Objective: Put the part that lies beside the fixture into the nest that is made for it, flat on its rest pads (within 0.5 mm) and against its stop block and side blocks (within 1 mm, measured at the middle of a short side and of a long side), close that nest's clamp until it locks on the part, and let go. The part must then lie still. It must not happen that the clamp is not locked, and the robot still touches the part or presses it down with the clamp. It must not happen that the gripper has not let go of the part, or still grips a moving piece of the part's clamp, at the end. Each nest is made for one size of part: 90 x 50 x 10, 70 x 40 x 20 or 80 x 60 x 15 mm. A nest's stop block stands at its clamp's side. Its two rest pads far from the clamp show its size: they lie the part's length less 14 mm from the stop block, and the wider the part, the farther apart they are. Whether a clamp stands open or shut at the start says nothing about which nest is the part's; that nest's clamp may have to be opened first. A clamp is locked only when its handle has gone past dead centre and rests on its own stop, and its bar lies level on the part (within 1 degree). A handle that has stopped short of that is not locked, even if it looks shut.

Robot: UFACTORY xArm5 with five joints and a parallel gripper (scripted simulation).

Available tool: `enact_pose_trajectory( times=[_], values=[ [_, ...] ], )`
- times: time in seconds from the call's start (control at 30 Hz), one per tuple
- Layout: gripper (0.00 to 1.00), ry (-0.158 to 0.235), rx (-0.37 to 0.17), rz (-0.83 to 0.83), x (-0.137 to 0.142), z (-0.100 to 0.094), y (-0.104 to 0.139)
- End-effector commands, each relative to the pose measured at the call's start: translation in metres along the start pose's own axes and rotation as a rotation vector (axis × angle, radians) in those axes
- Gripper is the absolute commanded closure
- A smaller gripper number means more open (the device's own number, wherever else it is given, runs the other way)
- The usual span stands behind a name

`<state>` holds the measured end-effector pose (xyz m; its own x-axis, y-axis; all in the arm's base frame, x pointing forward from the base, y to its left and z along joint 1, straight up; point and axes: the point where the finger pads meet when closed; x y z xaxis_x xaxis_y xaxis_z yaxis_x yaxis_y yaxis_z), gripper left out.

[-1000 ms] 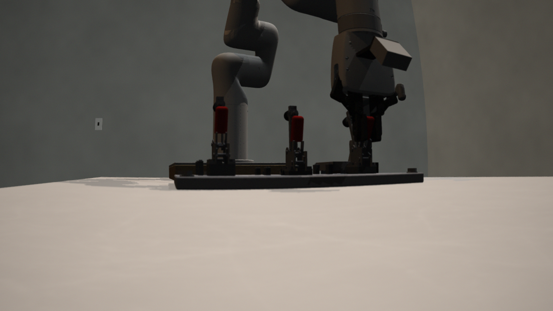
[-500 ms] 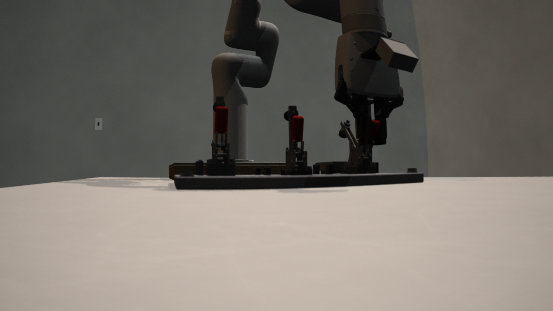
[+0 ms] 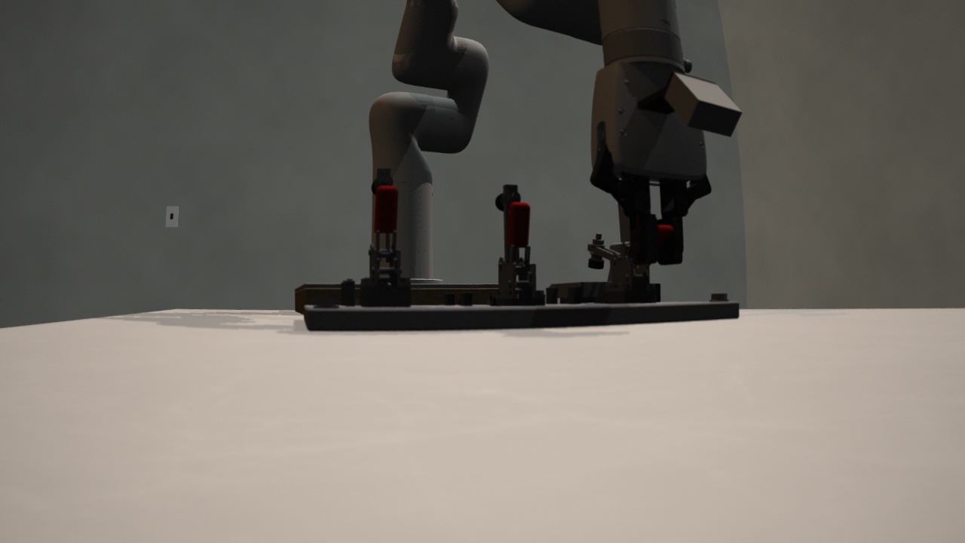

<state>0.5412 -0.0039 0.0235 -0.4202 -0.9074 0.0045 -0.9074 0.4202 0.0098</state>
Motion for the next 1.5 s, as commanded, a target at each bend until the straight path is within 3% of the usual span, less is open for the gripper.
enact_pose_trajectory(
  times=[0.0,1.47],
  values=[
    [1.00,-0.001,0.002,0.000,-0.001,0.001,-0.002],
    [1.00,-0.001,0.002,0.000,-0.002,0.012,-0.008]
  ],
)
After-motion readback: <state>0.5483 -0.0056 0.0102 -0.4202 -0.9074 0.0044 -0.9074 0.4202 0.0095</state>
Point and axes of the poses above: the point where the finger pads meet when closed, its own z axis out along the fingers, its own x axis across the jaws, y = z × x, and after that the axes turned 11 degrees about z, right-handed
